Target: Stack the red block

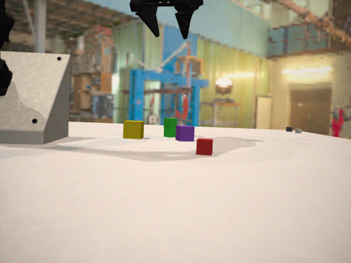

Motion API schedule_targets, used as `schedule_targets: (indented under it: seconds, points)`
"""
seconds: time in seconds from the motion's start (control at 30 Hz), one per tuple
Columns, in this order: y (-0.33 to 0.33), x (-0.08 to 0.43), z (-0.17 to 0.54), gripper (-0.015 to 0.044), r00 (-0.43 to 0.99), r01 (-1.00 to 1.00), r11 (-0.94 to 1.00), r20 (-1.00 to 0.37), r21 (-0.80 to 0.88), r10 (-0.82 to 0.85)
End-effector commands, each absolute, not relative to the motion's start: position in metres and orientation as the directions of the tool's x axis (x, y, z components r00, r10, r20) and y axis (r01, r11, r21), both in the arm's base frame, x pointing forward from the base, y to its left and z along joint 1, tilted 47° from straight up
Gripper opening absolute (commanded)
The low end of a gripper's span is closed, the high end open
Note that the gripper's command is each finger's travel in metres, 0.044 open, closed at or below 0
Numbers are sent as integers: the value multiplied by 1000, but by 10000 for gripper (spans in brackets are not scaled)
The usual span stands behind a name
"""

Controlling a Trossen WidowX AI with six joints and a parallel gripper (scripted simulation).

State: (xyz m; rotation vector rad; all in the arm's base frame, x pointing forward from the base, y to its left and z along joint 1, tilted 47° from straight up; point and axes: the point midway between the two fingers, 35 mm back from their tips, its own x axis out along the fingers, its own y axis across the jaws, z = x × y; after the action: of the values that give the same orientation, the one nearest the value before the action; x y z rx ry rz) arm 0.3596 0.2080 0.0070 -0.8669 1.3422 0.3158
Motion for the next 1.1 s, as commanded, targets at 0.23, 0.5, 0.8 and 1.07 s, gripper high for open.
schedule_targets:
  seconds: [0.23,0.5,0.8,1.07]
  points:
    - [79,400,45,440,203,-233,839,-868,-492,-453]
    - [-16,402,72,440,105,62,801,-795,-595,-598]
    - [-115,376,105,440,-56,344,636,-691,-691,-721]
    - [-121,371,107,440,-69,361,620,-683,-697,-727]
